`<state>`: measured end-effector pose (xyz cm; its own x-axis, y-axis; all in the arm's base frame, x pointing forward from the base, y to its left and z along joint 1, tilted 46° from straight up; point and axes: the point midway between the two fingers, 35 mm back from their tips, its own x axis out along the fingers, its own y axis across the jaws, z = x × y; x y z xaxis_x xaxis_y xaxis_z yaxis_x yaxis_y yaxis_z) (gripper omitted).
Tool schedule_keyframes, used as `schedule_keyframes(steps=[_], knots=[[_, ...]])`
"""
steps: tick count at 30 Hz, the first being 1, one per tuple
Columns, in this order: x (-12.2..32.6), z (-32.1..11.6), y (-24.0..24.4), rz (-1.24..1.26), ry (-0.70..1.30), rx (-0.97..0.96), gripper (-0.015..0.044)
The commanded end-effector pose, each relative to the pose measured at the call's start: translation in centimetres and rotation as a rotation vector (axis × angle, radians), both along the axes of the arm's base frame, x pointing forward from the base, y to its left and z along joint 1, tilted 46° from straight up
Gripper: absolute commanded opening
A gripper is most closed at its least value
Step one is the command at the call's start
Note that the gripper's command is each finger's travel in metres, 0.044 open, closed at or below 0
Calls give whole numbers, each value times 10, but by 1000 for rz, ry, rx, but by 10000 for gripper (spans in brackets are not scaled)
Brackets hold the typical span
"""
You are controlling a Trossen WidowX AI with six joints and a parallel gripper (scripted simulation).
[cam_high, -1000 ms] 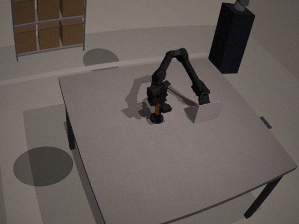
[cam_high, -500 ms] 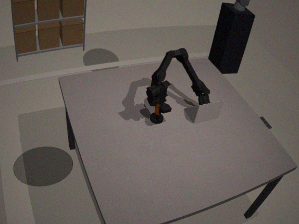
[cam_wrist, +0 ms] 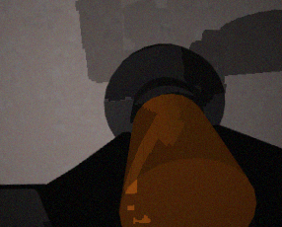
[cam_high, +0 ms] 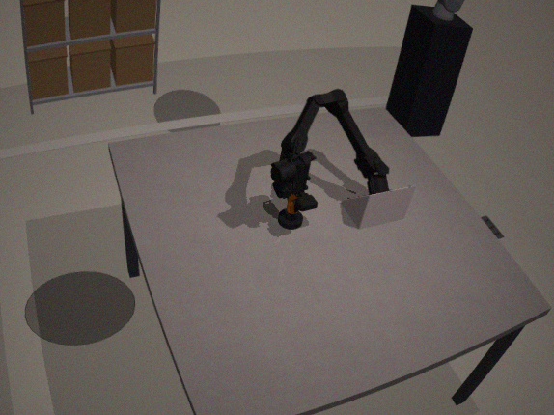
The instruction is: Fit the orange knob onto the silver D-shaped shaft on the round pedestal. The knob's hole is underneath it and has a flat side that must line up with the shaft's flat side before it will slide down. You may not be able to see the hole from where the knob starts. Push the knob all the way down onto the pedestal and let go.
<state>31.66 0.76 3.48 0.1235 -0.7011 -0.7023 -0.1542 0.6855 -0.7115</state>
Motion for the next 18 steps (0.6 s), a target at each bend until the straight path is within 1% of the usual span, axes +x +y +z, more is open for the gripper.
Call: schedule_keyframes(steps=[1, 16, 18], knots=[[0, -2, -3, 7, 3, -3, 0], [1, -5, -5, -1, -3, 2, 0], [1, -5, -5, -1, -3, 2, 52]])
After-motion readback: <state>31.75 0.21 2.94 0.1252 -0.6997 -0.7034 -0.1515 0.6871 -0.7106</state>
